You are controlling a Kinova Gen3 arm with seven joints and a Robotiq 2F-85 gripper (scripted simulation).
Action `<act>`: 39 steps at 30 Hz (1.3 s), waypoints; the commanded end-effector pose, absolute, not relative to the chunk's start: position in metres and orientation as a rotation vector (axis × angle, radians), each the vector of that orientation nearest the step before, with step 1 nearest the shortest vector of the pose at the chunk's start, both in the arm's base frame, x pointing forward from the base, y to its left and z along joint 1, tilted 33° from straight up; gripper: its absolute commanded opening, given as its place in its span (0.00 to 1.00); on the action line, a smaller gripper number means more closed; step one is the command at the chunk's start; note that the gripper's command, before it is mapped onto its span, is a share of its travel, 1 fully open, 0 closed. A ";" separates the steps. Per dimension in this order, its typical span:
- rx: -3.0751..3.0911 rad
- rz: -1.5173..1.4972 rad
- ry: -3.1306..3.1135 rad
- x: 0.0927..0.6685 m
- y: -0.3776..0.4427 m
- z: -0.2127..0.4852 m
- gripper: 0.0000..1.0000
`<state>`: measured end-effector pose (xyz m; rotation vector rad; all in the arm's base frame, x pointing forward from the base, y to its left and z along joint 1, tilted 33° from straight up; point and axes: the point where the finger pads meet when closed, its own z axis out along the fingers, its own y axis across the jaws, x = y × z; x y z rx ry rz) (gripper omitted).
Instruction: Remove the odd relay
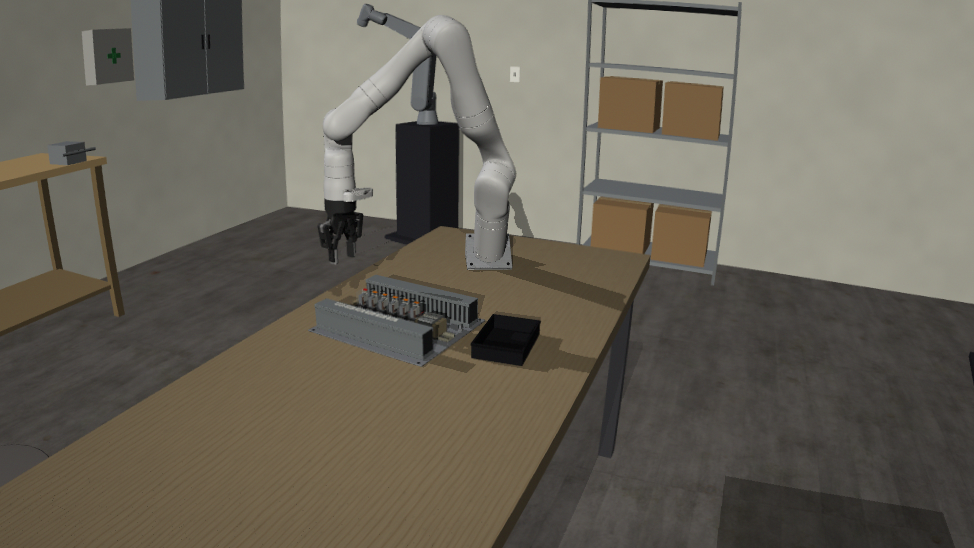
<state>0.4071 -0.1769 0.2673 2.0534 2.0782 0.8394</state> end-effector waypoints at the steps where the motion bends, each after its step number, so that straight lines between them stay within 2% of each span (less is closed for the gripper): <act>1: 2.040 0.839 2.090 0.410 -0.173 0.269 0.61; 39: 2.025 0.838 2.102 0.414 -0.168 0.271 0.61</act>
